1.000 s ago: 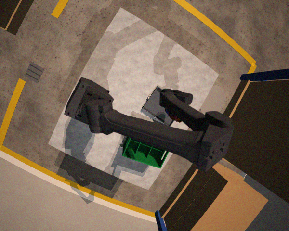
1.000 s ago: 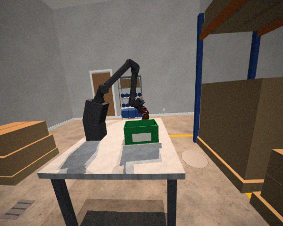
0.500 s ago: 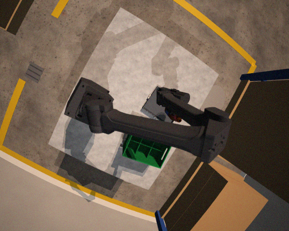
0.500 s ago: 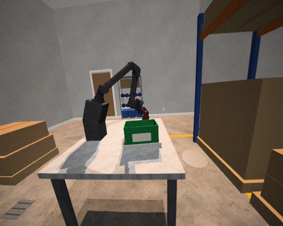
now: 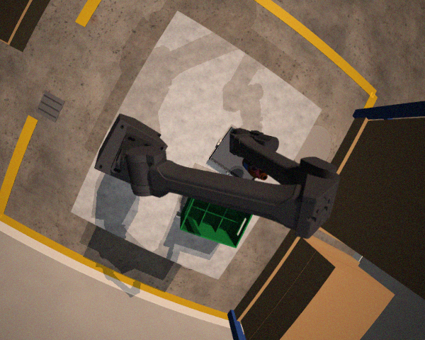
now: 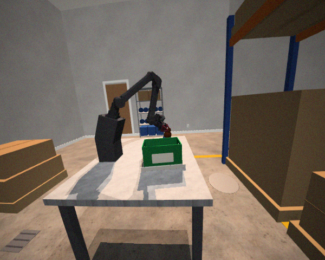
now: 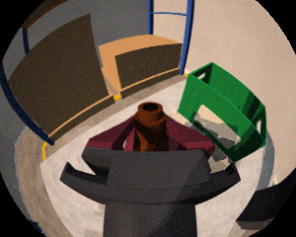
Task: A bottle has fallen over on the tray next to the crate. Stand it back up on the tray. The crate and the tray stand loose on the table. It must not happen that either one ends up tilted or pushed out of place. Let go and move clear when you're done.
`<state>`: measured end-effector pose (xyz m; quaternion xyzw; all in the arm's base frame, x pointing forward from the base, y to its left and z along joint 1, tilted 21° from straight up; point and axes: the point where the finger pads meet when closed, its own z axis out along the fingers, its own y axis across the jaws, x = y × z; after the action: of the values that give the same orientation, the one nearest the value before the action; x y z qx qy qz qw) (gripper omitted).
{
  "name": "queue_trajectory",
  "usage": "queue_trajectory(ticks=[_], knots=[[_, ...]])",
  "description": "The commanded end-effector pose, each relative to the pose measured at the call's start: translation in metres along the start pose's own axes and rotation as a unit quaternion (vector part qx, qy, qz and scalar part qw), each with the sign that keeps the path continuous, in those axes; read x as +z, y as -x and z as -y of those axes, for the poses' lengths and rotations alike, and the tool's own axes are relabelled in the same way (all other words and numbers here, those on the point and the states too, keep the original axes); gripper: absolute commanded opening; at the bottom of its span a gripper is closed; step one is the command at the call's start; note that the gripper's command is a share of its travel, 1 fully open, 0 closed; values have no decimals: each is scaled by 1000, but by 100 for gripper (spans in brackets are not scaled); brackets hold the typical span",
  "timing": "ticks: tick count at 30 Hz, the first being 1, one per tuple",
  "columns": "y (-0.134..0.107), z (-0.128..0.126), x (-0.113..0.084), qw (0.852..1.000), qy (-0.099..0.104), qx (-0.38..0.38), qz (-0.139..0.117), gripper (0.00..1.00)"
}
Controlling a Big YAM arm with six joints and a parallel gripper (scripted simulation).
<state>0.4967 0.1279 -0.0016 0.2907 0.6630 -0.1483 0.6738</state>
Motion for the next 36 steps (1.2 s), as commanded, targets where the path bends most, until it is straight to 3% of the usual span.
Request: queue_trajectory(ticks=[1, 36], knots=[[1, -6, -5, 1000, 7, 8, 6, 0], [-2, -5, -4, 1000, 6, 6, 5, 0]])
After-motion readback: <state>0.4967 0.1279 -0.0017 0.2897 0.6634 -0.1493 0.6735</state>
